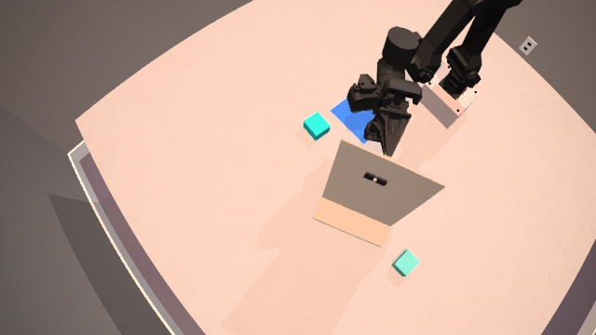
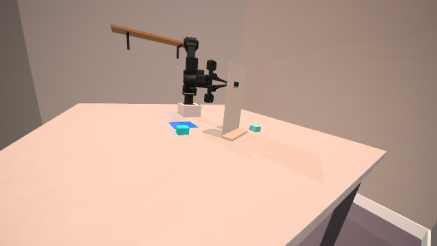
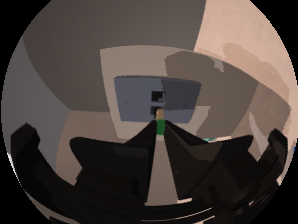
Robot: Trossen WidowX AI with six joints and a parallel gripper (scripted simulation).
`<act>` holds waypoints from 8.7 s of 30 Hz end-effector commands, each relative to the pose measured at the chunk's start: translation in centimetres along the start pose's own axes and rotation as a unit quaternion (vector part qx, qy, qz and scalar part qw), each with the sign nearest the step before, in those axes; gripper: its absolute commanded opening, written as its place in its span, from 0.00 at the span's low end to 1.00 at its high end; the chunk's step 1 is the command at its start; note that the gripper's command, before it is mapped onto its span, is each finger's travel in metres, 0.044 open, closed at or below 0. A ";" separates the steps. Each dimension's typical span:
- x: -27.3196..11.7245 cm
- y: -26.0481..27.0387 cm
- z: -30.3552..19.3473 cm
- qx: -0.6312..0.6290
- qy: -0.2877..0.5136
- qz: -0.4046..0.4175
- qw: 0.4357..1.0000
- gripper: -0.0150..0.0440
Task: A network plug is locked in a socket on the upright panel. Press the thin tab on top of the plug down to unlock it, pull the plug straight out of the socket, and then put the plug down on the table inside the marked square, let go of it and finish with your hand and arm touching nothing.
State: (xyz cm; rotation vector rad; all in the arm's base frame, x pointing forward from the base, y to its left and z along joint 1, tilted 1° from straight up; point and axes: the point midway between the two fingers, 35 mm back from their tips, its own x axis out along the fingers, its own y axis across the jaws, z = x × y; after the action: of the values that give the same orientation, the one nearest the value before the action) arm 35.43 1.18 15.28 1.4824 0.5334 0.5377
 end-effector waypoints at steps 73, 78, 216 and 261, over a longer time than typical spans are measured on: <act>-4.4 1.7 -0.2 0.001 0.001 -0.002 1.000 0.25; -4.7 2.7 -0.5 0.002 0.001 -0.003 1.000 0.25; -18.6 -17.1 0.2 0.254 -0.487 -0.391 0.739 0.25; -18.7 -18.0 0.5 0.255 -0.490 -0.388 0.738 0.52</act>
State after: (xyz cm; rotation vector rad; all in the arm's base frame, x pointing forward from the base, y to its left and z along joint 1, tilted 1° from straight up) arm 21.49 -11.45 -2.60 1.6232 0.3845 -1.1128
